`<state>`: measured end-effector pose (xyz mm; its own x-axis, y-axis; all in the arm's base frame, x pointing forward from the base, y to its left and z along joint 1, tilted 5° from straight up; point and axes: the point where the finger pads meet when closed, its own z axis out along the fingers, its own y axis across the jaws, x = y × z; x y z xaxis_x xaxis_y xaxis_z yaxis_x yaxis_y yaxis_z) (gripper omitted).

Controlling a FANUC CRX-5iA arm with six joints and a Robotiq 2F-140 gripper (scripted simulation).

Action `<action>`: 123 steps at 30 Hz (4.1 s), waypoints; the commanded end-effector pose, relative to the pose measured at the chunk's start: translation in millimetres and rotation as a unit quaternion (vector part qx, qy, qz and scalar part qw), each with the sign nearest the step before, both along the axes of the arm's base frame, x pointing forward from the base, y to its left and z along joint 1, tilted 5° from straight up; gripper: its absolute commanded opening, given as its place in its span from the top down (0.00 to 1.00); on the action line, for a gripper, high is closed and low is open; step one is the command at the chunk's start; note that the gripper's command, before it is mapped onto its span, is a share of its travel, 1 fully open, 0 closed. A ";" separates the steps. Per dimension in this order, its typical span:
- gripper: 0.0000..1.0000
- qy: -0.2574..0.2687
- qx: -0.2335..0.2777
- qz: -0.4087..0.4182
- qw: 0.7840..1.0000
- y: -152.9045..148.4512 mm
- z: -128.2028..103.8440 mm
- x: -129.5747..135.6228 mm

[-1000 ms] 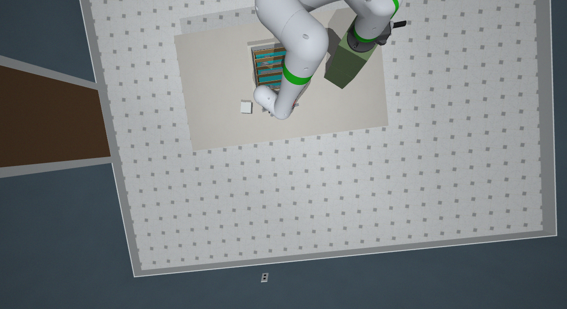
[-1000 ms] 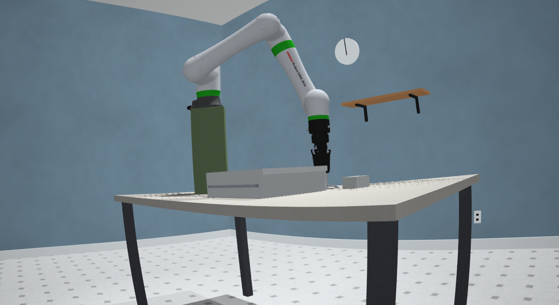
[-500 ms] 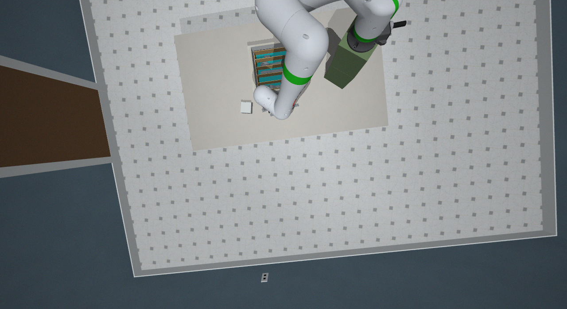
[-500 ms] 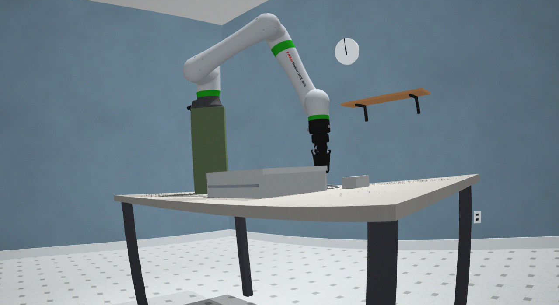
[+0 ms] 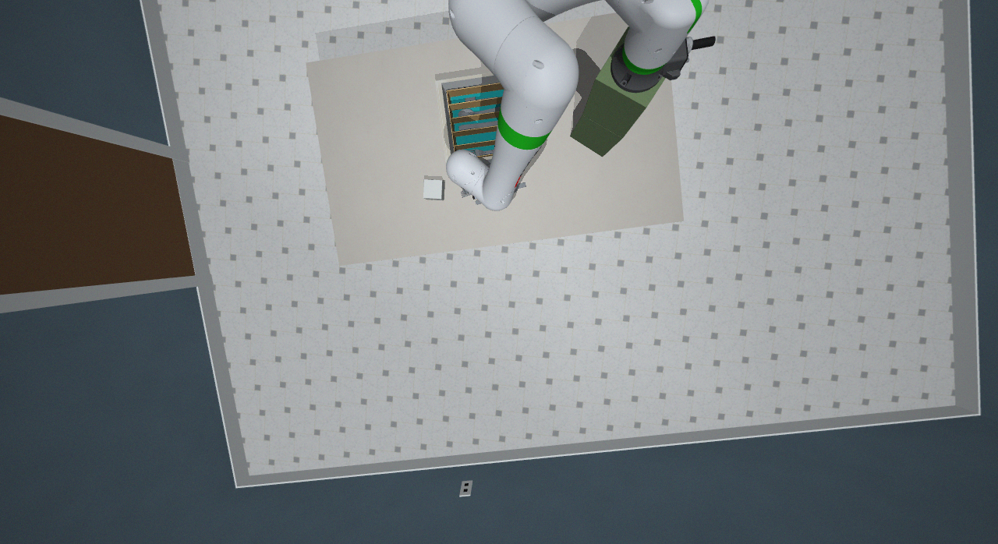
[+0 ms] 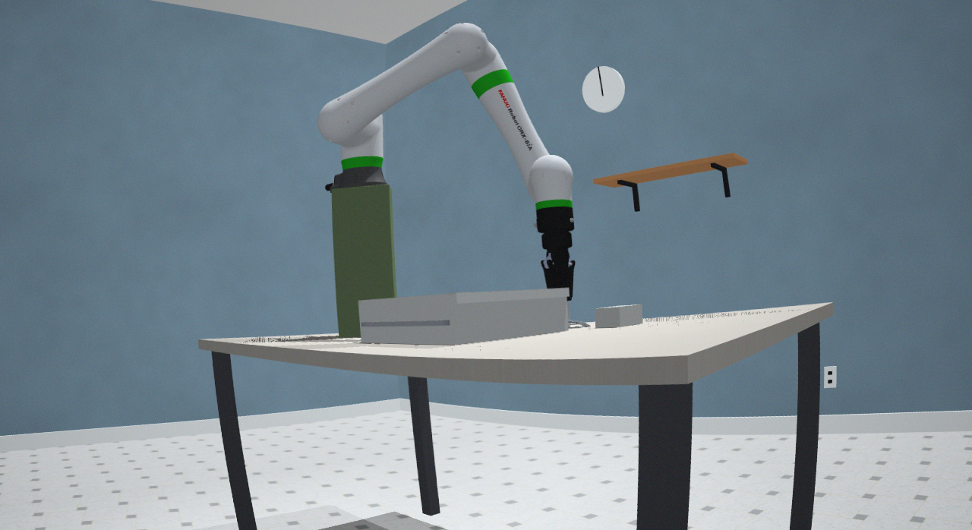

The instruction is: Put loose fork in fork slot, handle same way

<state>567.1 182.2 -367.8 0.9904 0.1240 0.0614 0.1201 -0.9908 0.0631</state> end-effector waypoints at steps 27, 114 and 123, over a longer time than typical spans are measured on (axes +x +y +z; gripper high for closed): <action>0.98 0.000 0.000 0.000 1.000 -0.3 4.1 -0.6; 0.98 0.000 0.000 0.000 1.000 -146.6 181.1 -63.8; 0.98 0.000 0.000 -0.005 1.000 -146.6 181.2 -63.8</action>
